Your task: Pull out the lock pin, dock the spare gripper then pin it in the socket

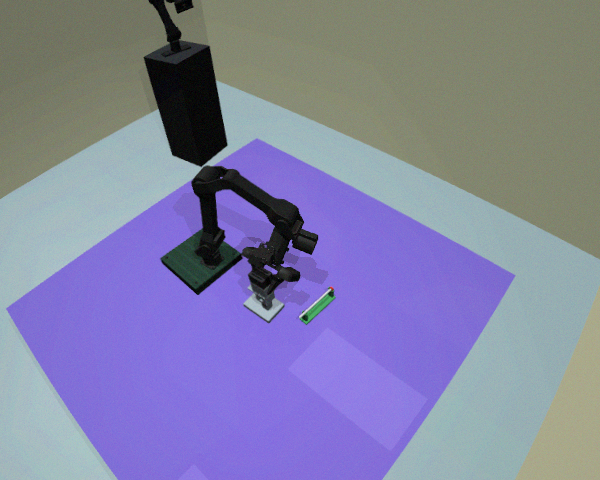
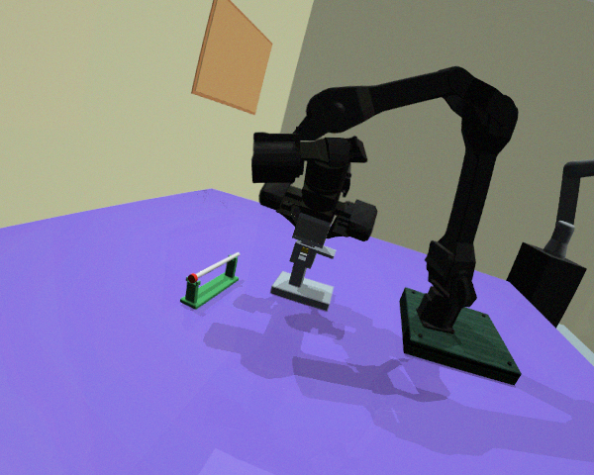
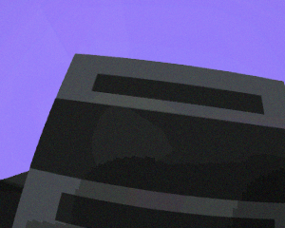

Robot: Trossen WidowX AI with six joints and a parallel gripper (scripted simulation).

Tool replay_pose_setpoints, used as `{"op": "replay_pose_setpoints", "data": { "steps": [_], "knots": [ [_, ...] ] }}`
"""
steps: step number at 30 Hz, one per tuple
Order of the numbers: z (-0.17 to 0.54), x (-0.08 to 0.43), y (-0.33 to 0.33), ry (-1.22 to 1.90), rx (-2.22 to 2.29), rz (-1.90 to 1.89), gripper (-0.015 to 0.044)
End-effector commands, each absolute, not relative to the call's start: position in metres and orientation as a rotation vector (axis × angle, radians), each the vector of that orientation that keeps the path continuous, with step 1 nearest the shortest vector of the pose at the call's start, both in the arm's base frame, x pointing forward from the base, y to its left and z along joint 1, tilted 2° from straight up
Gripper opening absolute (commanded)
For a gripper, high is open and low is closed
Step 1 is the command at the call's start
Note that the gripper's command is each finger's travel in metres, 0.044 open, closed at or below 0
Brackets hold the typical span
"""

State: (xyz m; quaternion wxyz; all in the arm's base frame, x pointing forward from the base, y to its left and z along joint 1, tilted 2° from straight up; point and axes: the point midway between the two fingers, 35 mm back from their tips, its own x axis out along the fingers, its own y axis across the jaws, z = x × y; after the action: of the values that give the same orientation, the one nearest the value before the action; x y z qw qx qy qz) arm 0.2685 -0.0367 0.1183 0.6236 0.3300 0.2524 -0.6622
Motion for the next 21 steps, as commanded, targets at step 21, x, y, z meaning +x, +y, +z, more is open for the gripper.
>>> {"op": "replay_pose_setpoints", "data": {
  "steps": [21],
  "knots": [
    [0.1114,0.2687,-0.037,0.578,0.752,-1.522,0.0079]
  ]
}}
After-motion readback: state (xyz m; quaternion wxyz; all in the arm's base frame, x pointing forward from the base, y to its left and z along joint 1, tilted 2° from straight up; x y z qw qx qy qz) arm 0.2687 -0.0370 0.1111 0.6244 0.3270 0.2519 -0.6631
